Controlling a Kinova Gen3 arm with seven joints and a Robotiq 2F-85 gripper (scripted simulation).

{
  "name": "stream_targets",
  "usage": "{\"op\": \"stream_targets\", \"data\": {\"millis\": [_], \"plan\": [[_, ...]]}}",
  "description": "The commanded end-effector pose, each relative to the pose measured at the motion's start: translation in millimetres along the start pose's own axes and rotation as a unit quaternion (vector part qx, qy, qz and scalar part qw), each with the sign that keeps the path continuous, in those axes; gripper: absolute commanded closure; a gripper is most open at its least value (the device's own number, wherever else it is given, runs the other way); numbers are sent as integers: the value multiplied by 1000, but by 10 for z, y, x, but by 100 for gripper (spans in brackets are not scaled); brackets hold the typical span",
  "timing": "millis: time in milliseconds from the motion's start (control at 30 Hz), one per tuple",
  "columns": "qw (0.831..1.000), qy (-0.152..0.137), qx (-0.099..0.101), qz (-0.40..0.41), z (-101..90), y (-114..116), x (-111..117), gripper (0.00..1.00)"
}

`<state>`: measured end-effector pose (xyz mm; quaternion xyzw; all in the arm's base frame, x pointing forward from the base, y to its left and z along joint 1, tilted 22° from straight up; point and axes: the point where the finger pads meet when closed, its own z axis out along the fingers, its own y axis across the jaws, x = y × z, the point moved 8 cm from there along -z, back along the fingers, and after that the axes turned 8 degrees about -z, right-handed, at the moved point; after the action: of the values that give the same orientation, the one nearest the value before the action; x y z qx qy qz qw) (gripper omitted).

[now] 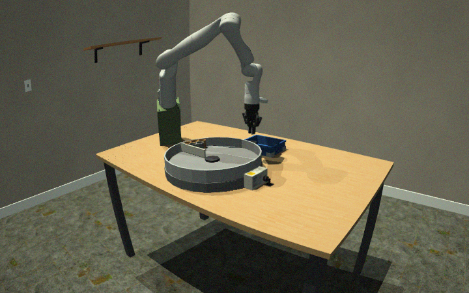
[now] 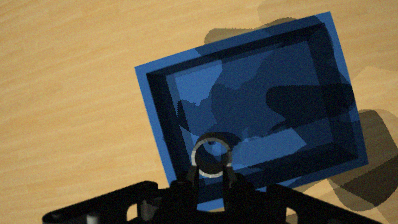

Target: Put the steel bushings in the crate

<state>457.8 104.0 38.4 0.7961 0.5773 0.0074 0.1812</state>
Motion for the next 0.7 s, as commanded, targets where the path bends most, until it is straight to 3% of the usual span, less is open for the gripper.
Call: {"op": "stream_targets", "data": {"millis": [0,333,500,667], "plan": [[1000,8,-14,3,-218,106,18,81],[1000,8,-14,3,-218,106,18,81],[1000,8,-14,3,-761,85,10,81],[1000,8,-14,3,-761,85,10,81]]}}
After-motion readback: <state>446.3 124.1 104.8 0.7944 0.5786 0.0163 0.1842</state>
